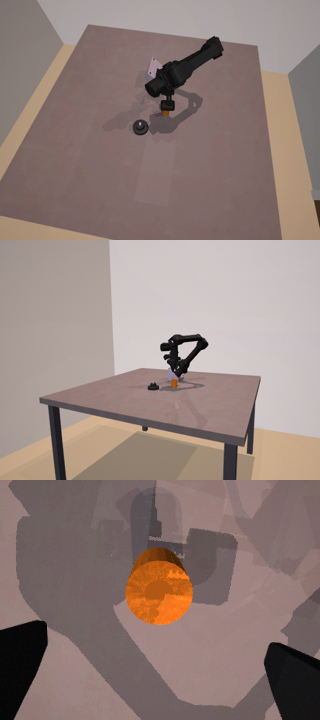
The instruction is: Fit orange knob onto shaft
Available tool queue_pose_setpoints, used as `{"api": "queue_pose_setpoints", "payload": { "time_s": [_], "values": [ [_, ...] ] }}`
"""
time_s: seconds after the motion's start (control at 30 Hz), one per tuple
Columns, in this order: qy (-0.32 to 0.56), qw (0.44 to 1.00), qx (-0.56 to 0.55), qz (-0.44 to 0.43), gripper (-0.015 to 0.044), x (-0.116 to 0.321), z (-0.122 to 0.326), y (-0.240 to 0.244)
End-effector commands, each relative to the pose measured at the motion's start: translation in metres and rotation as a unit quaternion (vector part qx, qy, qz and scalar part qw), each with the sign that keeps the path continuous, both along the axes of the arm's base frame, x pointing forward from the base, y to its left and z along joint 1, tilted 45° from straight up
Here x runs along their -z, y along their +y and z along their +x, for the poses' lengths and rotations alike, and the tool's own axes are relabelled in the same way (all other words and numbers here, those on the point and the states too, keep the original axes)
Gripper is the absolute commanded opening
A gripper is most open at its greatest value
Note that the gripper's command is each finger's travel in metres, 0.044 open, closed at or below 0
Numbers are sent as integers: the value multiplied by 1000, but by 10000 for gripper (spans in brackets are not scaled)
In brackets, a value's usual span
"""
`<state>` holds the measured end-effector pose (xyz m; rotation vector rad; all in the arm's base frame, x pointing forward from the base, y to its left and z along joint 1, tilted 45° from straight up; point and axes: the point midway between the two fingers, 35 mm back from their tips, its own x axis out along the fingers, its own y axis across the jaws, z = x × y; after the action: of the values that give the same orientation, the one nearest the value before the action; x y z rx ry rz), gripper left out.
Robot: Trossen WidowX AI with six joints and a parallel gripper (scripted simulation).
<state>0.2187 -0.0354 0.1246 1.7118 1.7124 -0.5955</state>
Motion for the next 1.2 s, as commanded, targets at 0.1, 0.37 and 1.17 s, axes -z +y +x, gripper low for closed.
{"api": "queue_pose_setpoints", "payload": {
  "time_s": [0.1,0.37,1.17],
  "values": [
    [-10,1000,-11,-2,440,12,1,11],
    [-10,1000,-11,-2,440,30,2,29],
    [-11,1000,-11,-4,440,57,6,54]
  ]
}}
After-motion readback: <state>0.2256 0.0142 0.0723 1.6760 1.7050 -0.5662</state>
